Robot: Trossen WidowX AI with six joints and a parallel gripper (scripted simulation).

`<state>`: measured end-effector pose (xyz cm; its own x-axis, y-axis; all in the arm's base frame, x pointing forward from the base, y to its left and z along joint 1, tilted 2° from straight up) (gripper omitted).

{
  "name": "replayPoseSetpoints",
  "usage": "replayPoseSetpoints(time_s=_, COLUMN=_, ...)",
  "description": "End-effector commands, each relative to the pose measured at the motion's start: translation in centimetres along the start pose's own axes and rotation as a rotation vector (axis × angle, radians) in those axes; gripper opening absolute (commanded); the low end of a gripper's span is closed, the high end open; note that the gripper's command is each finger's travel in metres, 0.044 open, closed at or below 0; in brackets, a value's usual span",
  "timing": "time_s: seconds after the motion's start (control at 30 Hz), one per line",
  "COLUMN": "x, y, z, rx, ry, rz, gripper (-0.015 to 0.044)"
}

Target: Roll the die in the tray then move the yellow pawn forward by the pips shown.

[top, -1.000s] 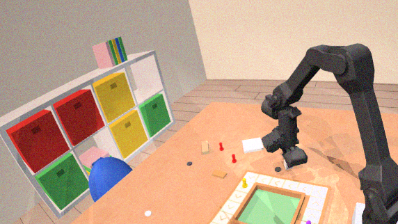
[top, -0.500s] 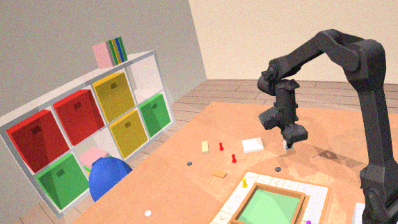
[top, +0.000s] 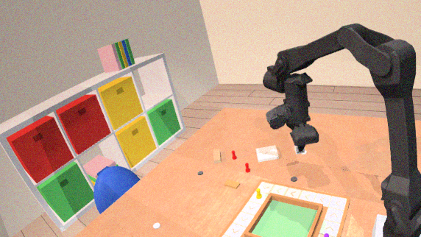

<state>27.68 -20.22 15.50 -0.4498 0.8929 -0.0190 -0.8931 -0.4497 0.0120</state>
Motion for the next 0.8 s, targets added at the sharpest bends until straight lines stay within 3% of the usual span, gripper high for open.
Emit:
replayPoseSetpoints(time_s=0.0, x=2.0, y=-1.7, z=-0.6, rx=-0.001, ry=-0.012, rz=-0.057, gripper=0.0)
replayPoseSetpoints(time_s=0.77, x=13.9, y=-7.6, z=-3.1, rx=-0.002, ry=-0.022, rz=-0.435, gripper=0.0)
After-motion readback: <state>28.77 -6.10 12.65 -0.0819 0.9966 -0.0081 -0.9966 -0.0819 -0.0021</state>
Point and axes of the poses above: the point midway between the two fingers, 35 mm back from their tips, its own z axis back along the fingers, its own x axis across the jaws, y = z × x, the point moved 5 cm from there along z, back along the fingers, and after that the axes turned 2 degrees about z, right-handed, at the moved point
